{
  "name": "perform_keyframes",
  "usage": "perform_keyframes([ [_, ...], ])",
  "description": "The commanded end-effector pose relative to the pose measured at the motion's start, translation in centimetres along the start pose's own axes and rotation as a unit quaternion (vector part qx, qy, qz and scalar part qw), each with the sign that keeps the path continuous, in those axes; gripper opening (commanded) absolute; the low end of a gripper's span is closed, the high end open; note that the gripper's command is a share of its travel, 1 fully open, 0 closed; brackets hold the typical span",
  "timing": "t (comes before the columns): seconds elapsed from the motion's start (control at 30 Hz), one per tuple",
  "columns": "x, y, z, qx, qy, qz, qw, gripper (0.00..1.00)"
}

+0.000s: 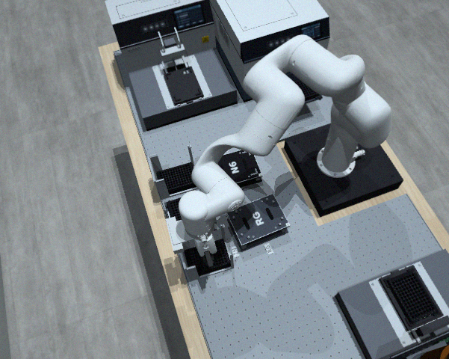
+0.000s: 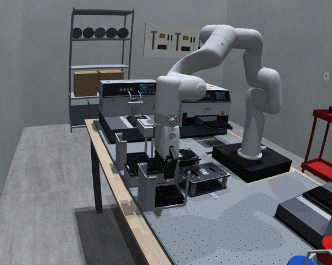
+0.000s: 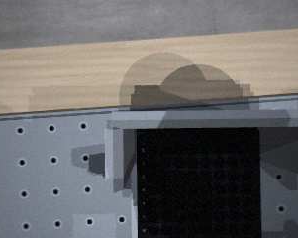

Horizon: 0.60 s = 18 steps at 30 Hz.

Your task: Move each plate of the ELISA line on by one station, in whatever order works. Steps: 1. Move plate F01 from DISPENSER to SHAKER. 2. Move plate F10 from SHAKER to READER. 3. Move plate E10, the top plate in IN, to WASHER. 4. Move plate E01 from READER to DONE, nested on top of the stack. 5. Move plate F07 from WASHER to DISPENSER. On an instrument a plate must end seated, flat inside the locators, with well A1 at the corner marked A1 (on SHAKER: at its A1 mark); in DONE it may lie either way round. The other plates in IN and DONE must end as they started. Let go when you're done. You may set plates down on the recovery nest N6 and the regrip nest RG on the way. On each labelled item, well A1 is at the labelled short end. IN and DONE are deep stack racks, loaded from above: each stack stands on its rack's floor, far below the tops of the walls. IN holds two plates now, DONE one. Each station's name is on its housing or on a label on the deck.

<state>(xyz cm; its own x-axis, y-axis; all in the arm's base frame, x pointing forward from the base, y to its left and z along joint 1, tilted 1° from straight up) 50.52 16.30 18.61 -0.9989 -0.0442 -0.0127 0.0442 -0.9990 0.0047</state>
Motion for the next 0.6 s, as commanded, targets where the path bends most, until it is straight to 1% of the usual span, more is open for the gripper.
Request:
perform_keyframes([
  [0.0, -0.1, 0.0, -0.2, -0.001, 0.003, 0.0, 1.0, 1.0],
  [0.57, -0.1, 0.0, -2.2, -0.001, 0.003, 0.0, 1.0, 1.0],
])
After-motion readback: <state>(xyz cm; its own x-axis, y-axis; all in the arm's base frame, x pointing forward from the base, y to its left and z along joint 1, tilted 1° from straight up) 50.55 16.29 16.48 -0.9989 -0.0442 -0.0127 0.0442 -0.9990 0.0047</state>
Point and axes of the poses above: the point where the finger pads meet when closed, its own z axis back along the fingers, its own y axis across the jaws, x = y × z, the point moved 10 cm from there along z, back along the fingers, and after that the axes turned 5 degrees about z, right-handed, at the moved point
